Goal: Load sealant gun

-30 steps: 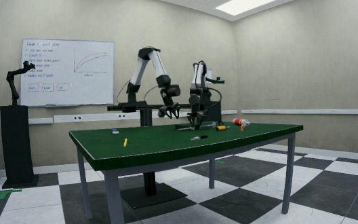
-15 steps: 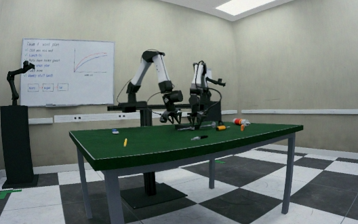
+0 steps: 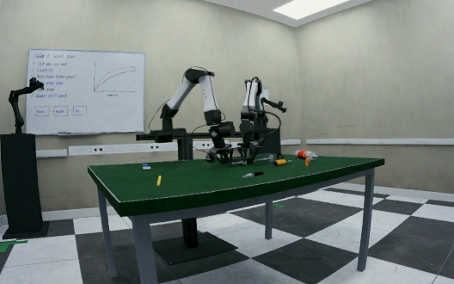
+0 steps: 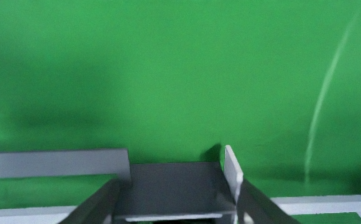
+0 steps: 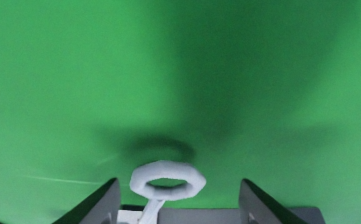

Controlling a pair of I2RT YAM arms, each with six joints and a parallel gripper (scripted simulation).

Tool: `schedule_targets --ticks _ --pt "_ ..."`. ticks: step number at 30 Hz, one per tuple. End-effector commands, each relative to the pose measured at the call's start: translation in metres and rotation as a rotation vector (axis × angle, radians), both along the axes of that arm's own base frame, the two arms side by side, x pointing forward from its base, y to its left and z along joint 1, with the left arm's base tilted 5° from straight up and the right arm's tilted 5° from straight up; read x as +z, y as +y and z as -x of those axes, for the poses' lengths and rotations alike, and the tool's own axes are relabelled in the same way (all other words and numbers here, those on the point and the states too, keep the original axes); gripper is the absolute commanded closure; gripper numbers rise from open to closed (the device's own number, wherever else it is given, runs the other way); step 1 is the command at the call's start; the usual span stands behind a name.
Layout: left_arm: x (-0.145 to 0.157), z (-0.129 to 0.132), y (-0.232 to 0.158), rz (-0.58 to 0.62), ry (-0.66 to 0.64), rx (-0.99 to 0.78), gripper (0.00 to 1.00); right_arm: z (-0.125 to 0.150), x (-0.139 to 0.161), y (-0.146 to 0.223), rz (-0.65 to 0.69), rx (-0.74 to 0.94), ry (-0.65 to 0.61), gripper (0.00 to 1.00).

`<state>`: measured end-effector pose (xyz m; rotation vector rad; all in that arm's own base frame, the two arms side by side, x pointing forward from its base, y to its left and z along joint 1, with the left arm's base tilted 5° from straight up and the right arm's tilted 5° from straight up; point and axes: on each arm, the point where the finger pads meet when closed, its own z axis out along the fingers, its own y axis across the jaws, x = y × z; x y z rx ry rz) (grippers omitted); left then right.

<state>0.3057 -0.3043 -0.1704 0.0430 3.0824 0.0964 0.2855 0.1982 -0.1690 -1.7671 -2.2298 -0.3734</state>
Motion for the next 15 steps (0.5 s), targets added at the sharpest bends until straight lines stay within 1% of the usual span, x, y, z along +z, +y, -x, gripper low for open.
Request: schedule_targets --ticks 1,6,9,13,15 --pt "0.011 -0.003 -0.01 0.025 -0.022 -0.008 0.99 -0.01 -0.009 0.01 -0.006 -0.001 -0.027 0.38" --pt "0.011 -0.003 -0.01 0.025 -0.022 -0.008 0.99 -0.008 -0.021 0.013 -0.002 -0.002 -0.018 0.38" --pt "0.011 -0.003 -0.01 0.025 -0.022 -0.008 0.99 0.008 -0.024 -0.001 0.018 -0.011 0.032 0.38" --pt "0.011 -0.003 -0.01 0.025 -0.022 -0.008 0.99 -0.007 -0.01 0.006 -0.002 -0.008 -0.01 0.38" --pt "0.011 -0.003 -0.01 0.025 -0.022 -0.008 0.99 -0.01 -0.007 0.007 -0.005 -0.01 -0.018 0.38"
